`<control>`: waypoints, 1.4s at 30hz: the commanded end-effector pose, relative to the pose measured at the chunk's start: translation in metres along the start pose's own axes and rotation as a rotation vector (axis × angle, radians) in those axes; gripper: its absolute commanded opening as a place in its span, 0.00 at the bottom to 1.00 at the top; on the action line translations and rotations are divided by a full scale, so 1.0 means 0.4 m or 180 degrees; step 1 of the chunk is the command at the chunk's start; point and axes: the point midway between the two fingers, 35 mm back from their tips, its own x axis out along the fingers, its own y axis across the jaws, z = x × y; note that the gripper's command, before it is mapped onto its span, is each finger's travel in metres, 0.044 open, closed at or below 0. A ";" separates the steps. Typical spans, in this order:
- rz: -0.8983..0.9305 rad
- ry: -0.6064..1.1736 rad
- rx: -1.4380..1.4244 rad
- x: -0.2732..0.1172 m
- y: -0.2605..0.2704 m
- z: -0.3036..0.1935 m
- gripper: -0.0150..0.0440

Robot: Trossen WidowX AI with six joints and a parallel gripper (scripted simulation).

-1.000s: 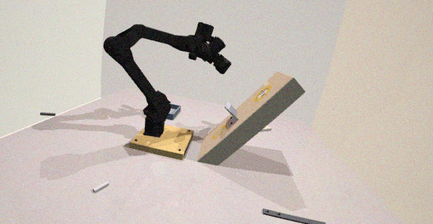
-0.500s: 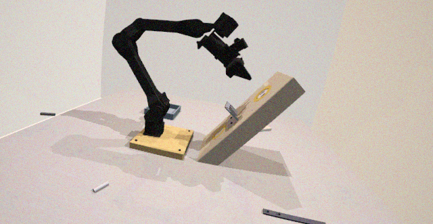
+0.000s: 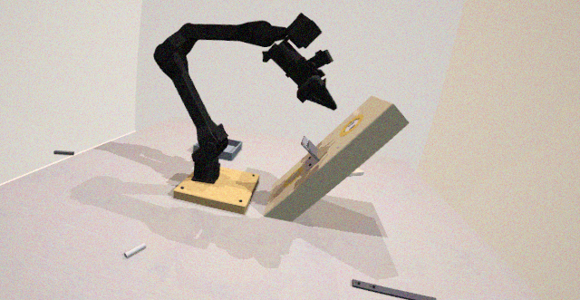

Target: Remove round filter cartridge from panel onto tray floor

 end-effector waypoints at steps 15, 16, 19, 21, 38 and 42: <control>-0.0020 0.0000 -0.0007 0.064 -0.003 0.004 0.40; -0.0020 -0.0001 -0.0007 0.068 -0.003 0.004 0.40; -0.0020 -0.0002 -0.0007 0.080 -0.003 0.004 0.40; -0.0020 -0.0002 -0.0007 0.088 -0.004 0.004 0.40; -0.0019 -0.0006 -0.0007 0.137 -0.005 0.000 0.40; -0.0019 -0.0006 -0.0007 0.137 -0.005 0.000 0.40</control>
